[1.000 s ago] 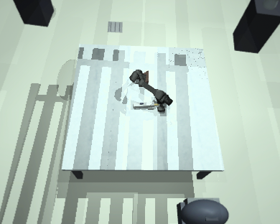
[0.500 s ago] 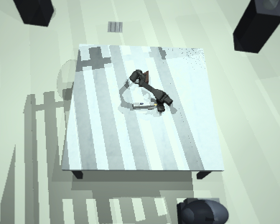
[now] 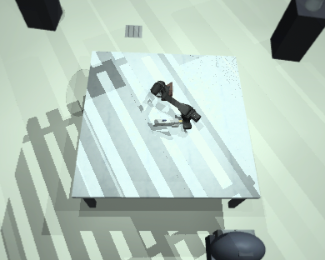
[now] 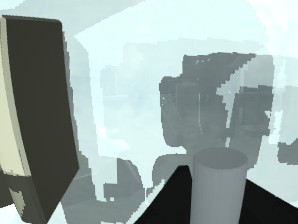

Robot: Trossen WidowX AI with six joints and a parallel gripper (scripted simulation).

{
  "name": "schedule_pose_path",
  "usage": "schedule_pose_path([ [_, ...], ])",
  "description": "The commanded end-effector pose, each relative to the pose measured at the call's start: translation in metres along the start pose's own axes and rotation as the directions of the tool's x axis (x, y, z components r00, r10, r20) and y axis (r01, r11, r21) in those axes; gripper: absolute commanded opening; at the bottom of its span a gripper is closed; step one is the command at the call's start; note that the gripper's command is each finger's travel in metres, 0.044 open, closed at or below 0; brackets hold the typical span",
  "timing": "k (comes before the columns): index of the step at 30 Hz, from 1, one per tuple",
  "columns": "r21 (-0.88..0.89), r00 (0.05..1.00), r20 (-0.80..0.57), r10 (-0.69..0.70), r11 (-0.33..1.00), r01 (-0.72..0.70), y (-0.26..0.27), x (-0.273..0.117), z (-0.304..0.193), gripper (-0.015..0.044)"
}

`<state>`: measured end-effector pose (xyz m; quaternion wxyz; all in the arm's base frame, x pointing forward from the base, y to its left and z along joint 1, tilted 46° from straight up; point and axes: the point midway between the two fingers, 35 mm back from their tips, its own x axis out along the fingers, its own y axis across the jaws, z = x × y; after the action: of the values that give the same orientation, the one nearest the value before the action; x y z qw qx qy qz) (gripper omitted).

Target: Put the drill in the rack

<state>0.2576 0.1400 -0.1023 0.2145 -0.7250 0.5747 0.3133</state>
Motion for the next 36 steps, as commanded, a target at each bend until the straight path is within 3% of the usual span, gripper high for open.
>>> schedule_pose_path([
  [1, 0.007, 1.0, 0.002, -0.001, 1.0, 0.001, 0.0, -0.002, 0.0, 0.0],
  [36, 0.007, 1.0, 0.004, -0.002, 1.0, 0.002, 0.0, 0.0, 0.036, 0.0],
])
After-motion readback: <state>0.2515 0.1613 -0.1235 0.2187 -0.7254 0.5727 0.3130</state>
